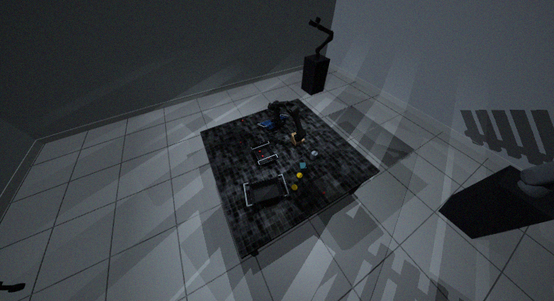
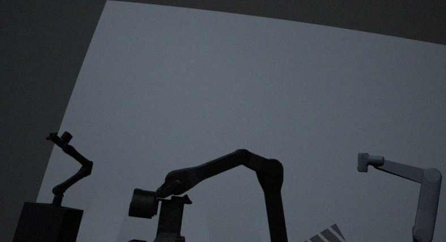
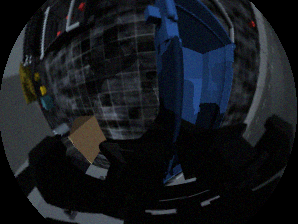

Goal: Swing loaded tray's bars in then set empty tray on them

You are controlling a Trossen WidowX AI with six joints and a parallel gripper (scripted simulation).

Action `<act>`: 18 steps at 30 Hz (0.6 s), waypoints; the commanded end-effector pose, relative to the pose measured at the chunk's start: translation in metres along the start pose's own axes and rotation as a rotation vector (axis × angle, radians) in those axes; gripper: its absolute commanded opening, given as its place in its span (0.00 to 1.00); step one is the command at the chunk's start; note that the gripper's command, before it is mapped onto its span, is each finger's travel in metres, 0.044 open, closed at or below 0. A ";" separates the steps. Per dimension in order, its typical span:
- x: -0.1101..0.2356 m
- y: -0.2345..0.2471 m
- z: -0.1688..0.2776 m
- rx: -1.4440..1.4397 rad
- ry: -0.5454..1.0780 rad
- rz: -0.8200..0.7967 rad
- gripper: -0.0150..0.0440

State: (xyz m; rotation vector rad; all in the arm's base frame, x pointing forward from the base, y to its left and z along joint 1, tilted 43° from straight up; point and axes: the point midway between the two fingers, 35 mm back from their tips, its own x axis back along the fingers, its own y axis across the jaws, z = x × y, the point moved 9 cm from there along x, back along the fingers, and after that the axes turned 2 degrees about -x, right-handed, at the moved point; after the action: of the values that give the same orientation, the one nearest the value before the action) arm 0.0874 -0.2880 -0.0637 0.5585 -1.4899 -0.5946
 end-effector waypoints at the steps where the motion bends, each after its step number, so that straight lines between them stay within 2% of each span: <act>1: 0.008 -0.003 -0.001 0.009 -0.002 0.030 0.25; 8: 0.013 -0.006 -0.002 0.009 -0.003 0.031 0.25; 18: 0.041 -0.025 -0.009 0.009 -0.003 0.033 0.25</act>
State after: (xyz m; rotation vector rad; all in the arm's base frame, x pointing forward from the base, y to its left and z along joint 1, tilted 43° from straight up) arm 0.0933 -0.3157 -0.0599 0.5637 -1.4866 -0.5988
